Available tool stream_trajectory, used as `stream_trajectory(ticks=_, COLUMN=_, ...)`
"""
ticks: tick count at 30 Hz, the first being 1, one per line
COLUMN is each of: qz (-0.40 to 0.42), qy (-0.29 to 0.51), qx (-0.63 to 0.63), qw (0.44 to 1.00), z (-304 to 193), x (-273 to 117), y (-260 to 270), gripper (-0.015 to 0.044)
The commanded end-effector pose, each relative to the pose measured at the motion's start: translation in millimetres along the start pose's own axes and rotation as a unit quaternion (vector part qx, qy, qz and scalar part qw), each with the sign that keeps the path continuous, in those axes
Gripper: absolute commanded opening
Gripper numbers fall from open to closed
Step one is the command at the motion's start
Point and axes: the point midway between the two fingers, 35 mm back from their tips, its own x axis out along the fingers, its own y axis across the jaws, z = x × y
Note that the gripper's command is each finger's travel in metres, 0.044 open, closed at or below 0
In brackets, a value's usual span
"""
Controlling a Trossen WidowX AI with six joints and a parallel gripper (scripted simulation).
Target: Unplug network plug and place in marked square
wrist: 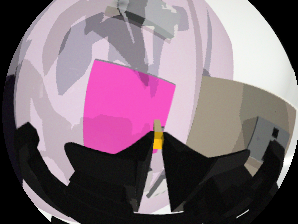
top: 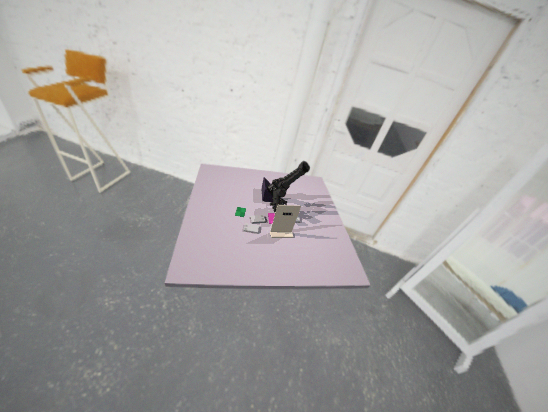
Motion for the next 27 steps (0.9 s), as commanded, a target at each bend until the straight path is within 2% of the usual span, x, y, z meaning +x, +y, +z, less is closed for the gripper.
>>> stream_trajectory(ticks=1, qz=0.004, qy=0.002, qx=0.006, qw=1.0, z=-1, x=3, y=6, gripper=0.0)
stream_trajectory(ticks=27, qz=0.001, qy=0.0, qx=0.007, qw=1.0, z=4, x=16, y=16, gripper=0.0)
